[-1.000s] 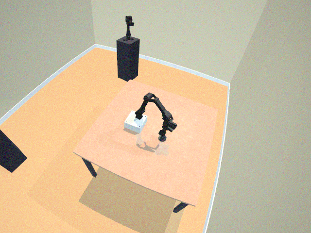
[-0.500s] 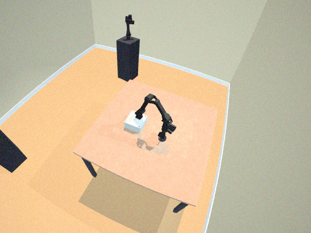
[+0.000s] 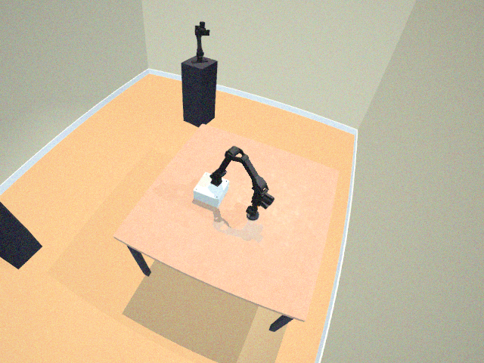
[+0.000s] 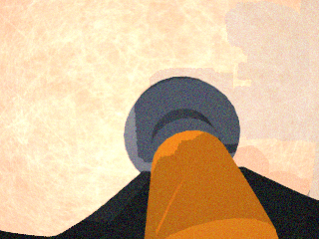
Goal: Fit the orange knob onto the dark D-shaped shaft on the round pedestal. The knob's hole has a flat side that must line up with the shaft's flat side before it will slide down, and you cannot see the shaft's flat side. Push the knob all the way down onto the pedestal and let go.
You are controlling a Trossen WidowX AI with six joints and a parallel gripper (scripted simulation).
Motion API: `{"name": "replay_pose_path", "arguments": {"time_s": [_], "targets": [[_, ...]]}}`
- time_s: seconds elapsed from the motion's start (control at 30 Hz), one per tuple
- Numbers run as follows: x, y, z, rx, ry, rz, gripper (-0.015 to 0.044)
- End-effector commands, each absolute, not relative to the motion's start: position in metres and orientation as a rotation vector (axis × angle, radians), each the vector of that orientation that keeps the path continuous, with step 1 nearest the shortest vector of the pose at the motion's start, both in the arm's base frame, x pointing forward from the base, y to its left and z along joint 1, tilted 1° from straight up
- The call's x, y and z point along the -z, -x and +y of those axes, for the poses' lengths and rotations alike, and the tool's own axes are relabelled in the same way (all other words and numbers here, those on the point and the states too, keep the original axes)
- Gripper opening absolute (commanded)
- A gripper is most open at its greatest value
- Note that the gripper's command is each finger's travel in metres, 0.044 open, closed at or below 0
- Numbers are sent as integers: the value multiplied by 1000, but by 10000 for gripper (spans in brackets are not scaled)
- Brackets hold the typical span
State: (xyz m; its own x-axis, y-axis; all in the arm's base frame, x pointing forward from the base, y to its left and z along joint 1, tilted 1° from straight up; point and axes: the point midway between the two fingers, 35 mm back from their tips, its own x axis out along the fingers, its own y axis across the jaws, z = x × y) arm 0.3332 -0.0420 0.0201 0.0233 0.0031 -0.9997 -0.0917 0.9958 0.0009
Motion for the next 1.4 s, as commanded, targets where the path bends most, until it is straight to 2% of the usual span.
{"name": "replay_pose_path", "arguments": {"time_s": [0.0,1.37], "targets": [[-19,-333,-42,-73,76,1546,0],[-17,-332,-42,-85,88,1546,0]]}}
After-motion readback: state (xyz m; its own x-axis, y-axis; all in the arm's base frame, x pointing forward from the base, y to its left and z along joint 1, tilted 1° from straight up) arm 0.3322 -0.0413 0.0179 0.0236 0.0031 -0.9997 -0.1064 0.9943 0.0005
